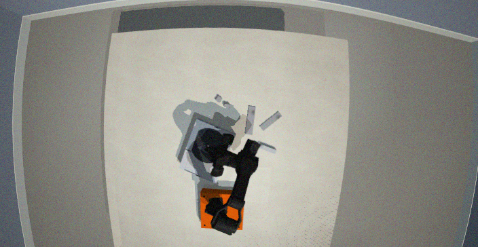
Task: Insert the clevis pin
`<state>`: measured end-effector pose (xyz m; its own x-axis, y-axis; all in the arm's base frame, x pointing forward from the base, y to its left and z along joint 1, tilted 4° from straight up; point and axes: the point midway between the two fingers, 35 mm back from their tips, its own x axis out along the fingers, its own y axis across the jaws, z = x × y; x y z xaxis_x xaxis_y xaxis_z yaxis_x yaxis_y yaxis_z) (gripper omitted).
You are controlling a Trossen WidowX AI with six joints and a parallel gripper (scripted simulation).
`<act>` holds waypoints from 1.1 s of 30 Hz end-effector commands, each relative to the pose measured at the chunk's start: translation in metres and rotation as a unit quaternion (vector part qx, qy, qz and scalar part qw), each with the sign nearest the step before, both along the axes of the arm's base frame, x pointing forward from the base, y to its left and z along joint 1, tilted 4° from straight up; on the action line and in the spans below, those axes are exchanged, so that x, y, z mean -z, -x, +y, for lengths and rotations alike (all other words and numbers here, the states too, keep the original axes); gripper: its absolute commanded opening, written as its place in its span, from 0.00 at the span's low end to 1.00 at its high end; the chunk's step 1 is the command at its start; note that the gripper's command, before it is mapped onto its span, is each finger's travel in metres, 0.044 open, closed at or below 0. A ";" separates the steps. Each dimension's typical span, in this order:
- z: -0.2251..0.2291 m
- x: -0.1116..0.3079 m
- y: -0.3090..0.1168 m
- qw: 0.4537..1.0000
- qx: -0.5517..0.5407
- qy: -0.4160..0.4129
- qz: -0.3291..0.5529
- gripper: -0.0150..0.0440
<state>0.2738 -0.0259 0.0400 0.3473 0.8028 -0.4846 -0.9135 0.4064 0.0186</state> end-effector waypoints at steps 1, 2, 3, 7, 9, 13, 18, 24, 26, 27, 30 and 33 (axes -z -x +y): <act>0.000 0.000 -0.002 1.000 0.000 -0.002 0.000 0.25; 0.000 0.001 -0.005 1.000 0.000 -0.005 0.000 0.25; 0.001 0.001 -0.006 1.000 0.000 -0.007 0.000 0.25; 0.001 0.002 -0.006 1.000 0.000 -0.008 -0.001 0.25; 0.001 0.004 -0.005 1.000 0.000 -0.008 0.000 0.25; 0.000 0.009 -0.005 1.000 0.000 -0.008 0.000 0.25; 0.000 0.017 -0.006 1.000 0.000 -0.008 0.000 0.25; 0.000 0.017 -0.006 1.000 0.000 -0.008 0.000 0.25; 0.000 0.017 -0.006 1.000 0.000 -0.008 0.000 0.25; 0.000 0.017 -0.006 1.000 0.000 -0.008 0.000 0.25; 0.000 0.017 -0.006 1.000 0.000 -0.008 0.000 0.25; -0.001 0.016 -0.007 1.000 0.001 -0.010 0.003 0.25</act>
